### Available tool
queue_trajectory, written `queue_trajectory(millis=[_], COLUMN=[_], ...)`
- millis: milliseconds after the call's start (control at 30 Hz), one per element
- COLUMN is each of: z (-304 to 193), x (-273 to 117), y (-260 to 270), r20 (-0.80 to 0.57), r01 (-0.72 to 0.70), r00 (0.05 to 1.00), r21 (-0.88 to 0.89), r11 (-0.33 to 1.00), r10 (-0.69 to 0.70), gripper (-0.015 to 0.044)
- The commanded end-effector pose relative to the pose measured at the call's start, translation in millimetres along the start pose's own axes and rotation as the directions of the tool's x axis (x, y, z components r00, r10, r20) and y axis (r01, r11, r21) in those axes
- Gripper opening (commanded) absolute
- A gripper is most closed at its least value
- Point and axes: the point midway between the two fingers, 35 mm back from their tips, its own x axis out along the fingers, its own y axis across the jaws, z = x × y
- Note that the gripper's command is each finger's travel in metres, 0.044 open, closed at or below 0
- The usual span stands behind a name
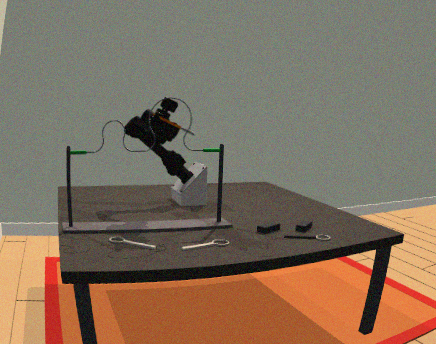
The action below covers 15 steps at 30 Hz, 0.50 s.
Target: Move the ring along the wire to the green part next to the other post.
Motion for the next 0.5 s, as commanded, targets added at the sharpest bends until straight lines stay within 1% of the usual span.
queue_trajectory(millis=[0,233,467], z=[0,-1,-1], x=[0,-1,-4], y=[2,13,31], r20=[0.003,-0.003,-0.012], r01=[0.011,-0.006,-0.052], r00=[1.0,1.0,0.999], r21=[-0.012,0.021,0.106], r11=[1.0,1.0,0.993], r10=[-0.011,0.006,0.053], gripper=[-0.015,-0.015,-0.015])
